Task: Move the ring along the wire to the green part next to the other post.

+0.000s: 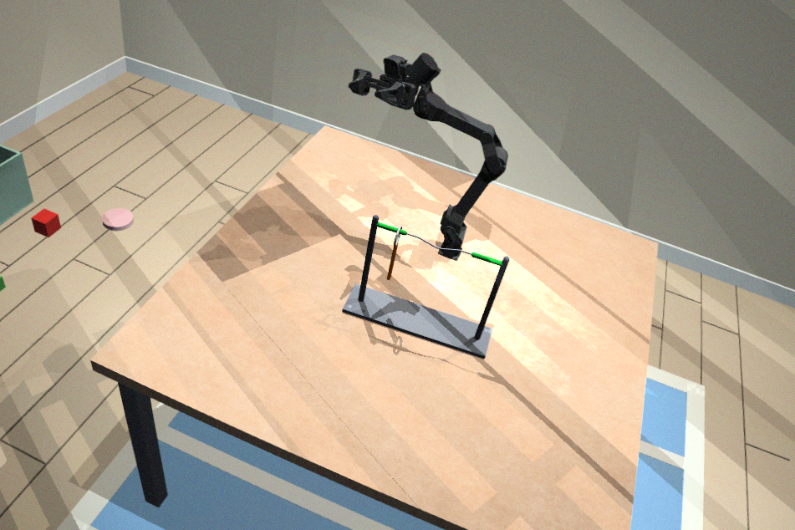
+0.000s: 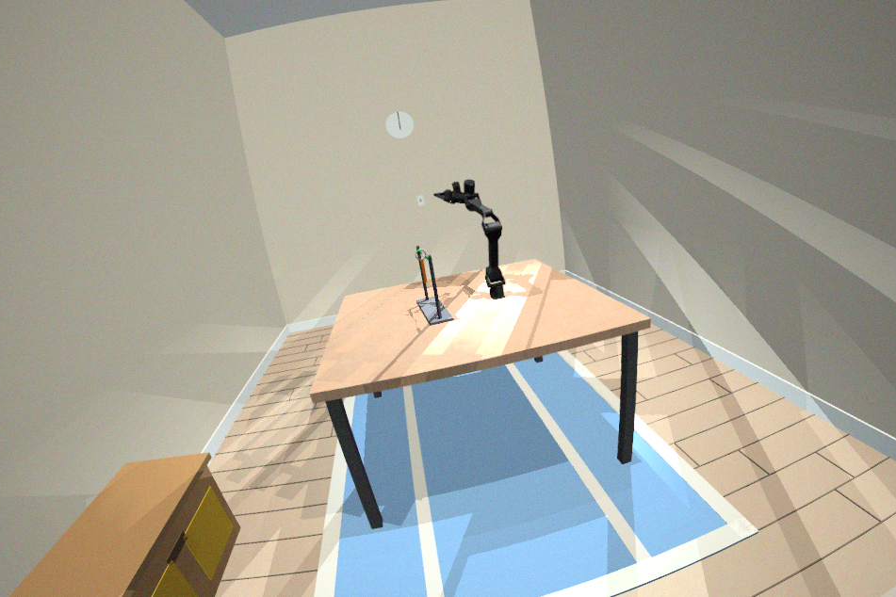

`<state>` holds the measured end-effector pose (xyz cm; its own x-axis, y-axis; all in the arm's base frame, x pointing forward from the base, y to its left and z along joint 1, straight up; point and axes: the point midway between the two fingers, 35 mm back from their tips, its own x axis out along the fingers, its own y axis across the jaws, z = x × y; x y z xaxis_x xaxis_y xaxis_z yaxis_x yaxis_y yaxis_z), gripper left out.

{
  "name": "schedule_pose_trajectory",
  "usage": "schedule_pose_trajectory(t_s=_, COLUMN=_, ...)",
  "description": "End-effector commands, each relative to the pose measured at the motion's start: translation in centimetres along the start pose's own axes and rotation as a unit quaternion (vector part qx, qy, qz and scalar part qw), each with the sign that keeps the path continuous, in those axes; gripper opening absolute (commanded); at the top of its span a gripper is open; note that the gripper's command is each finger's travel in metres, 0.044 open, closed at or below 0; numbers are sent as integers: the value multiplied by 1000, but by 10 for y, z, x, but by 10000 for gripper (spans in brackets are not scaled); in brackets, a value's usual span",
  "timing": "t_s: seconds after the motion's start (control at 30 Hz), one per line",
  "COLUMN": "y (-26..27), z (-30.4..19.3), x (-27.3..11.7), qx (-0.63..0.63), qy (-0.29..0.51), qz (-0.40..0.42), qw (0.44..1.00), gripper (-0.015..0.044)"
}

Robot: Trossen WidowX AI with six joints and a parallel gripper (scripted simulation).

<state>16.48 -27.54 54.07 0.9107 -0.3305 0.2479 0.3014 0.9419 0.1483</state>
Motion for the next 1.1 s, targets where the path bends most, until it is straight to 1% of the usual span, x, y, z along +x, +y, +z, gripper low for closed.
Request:
schedule_pose_trajectory(t_s=0.0, y=-1, z=-2, x=0, qx=0, qy=1, qz=1, qw=1000, gripper=374)
schedule_pose_trajectory(t_s=0.07, y=-9, z=-15, x=3, qx=-1, qy=7, qz=5, qw=1000, gripper=321)
schedule_pose_trajectory(t_s=0.27, y=-35, z=-80, x=12, qx=-7, qy=34, qz=27, qw=999, gripper=164)
schedule_pose_trajectory(t_s=0.47, y=-49, z=-149, x=14, qx=-12, qy=59, qz=51, qw=997, gripper=160)
schedule_pose_trajectory(t_s=0.67, y=-49, z=-217, x=9, qx=-16, qy=82, qz=78, qw=993, gripper=160)
schedule_pose_trajectory(t_s=0.87, y=-37, z=-283, x=-3, qx=-19, qy=103, qz=106, qw=989, gripper=160)
schedule_pose_trajectory(t_s=1.07, y=-14, z=-341, x=-23, qx=-22, qy=121, qz=135, qw=983, gripper=160)
